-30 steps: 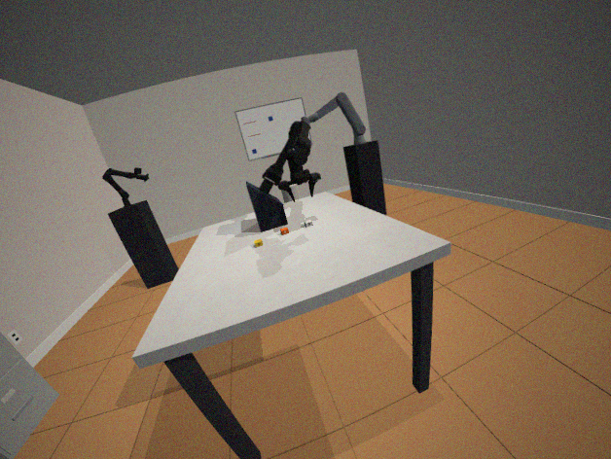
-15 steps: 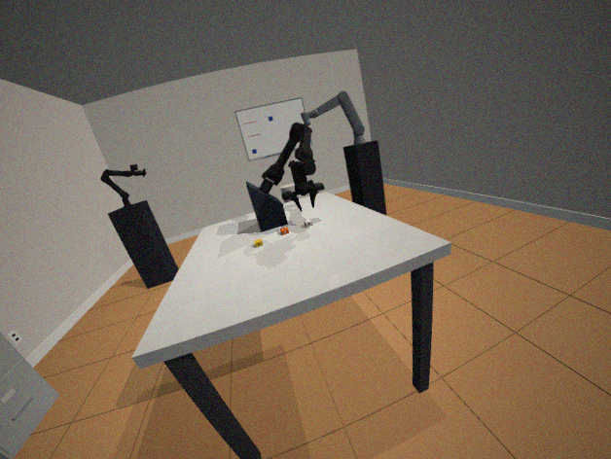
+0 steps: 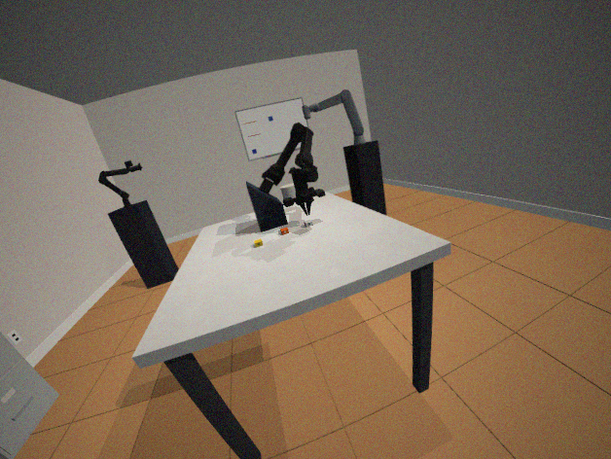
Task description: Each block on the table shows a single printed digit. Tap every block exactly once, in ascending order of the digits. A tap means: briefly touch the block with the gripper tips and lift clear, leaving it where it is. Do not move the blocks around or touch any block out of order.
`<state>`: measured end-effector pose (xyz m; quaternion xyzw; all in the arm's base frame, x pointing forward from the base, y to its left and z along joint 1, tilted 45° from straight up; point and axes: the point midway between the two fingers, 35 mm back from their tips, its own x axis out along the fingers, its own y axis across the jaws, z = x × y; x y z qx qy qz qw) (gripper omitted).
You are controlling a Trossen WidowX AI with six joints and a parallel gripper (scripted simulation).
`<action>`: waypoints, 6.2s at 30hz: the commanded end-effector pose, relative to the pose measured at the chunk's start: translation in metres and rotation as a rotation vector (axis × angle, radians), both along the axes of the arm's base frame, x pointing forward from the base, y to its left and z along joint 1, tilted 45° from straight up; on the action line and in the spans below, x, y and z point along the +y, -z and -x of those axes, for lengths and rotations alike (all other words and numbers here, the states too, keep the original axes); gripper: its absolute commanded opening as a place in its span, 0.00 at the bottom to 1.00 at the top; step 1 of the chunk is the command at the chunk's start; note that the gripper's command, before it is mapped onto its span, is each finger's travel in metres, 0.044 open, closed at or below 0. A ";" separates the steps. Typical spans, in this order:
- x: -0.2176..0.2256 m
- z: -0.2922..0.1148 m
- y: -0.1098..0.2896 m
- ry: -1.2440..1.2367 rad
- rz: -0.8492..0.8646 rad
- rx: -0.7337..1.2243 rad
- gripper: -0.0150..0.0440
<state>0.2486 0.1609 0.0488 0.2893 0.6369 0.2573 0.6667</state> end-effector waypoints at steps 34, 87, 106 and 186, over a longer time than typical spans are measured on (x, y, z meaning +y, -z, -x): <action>0.000 0.001 0.003 0.003 0.005 0.009 0.29; -0.180 -0.055 0.176 0.003 0.016 0.005 0.29; -0.164 -0.056 0.193 0.003 0.015 0.005 0.29; -0.080 0.002 0.112 0.003 0.011 0.010 0.29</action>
